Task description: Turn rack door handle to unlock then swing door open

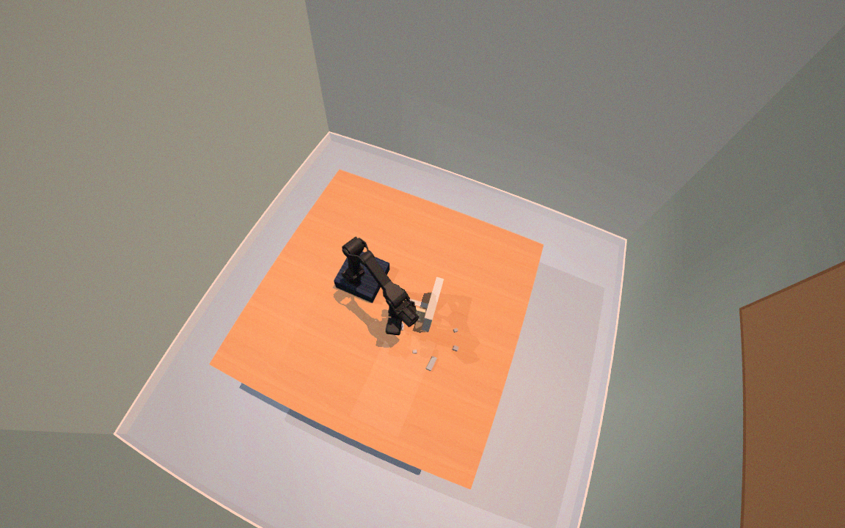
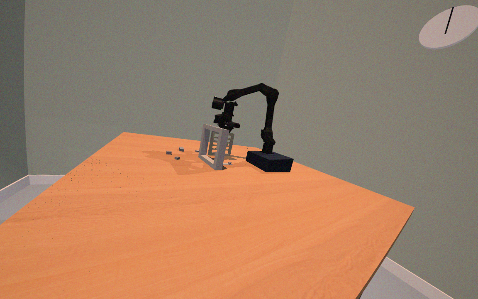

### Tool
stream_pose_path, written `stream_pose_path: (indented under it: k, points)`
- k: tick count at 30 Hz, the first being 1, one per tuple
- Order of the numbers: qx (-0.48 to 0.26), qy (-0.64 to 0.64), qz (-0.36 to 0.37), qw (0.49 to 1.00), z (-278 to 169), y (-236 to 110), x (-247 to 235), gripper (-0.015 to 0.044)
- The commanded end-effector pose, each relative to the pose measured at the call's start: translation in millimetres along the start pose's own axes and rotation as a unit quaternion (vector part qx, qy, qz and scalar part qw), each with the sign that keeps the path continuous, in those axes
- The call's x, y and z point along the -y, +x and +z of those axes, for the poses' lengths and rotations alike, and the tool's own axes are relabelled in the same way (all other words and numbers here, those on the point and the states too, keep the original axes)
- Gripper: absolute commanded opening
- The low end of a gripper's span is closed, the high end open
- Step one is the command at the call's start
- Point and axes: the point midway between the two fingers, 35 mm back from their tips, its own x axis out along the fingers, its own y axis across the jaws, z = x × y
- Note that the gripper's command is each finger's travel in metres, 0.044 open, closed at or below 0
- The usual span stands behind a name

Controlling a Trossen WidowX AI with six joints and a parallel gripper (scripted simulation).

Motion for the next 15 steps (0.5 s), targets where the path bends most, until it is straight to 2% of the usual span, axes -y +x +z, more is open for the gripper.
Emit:
stream_pose_path:
  k: [1, 6, 15]
  points:
    - [-0.002, -0.009, 0.005, 1.0, -0.3, 0.2, -1.9, 0.0023]
    - [-0.002, -0.009, 0.005, 1.0, -0.3, 0.2, -1.9, 0.0023]
    - [-0.002, -0.009, 0.005, 1.0, -0.3, 0.2, -1.9, 0.0259]
